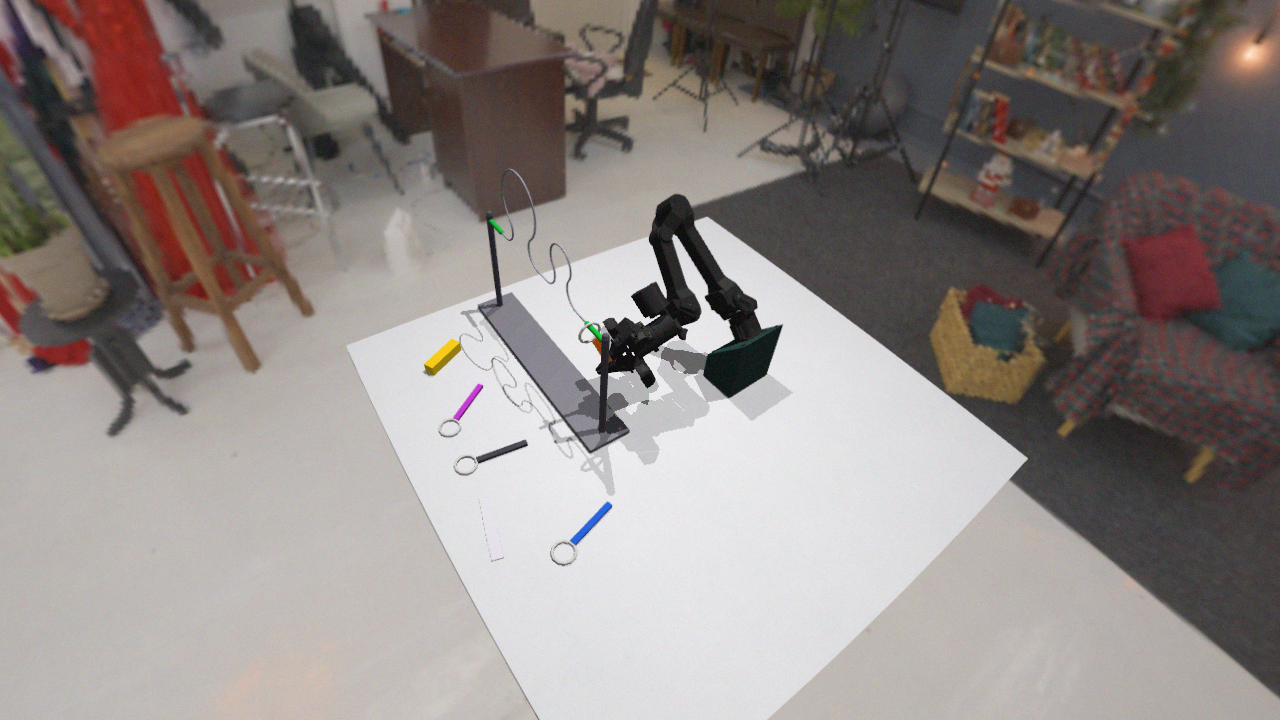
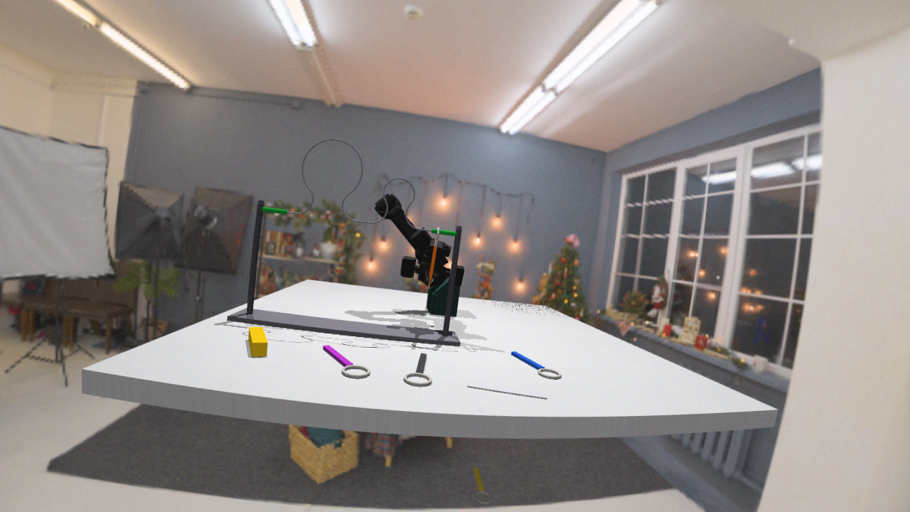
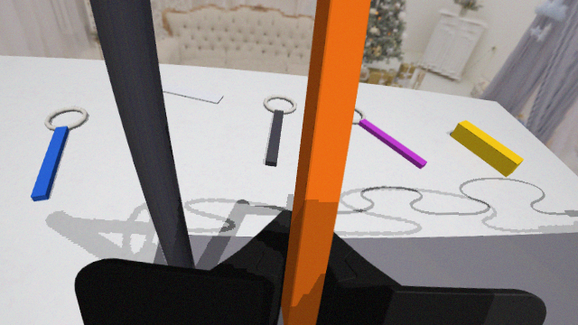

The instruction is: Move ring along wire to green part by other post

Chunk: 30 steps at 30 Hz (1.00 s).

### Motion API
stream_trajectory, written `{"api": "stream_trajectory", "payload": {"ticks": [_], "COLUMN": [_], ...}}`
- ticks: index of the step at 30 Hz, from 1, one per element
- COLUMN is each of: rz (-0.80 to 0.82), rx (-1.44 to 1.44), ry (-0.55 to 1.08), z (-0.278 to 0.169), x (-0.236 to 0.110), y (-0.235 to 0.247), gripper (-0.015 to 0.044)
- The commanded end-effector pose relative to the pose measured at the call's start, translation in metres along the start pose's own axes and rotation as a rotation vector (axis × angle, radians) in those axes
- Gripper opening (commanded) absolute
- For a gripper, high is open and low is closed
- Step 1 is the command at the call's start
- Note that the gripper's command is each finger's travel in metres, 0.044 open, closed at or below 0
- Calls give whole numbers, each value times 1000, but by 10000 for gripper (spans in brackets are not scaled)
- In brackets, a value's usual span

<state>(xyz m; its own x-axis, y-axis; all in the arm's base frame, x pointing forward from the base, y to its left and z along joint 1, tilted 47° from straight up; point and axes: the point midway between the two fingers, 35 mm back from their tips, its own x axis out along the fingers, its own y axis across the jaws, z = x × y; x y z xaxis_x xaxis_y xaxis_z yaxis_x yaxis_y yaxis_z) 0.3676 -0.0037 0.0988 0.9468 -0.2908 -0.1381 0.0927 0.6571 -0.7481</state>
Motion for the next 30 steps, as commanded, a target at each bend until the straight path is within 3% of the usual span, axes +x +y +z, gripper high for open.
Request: {"api": "stream_trajectory", "payload": {"ticks": [1, 7, 19, 30], "rz": [3, 3, 0, 4], "rx": [-5, -5, 0, -3], "ry": [0, 0, 0, 1], "z": [-1, -1, 0, 1], "x": [-1, -1, -2, -38], "y": [1, 1, 0, 1], "gripper": [-150, -150, 160, 160]}}
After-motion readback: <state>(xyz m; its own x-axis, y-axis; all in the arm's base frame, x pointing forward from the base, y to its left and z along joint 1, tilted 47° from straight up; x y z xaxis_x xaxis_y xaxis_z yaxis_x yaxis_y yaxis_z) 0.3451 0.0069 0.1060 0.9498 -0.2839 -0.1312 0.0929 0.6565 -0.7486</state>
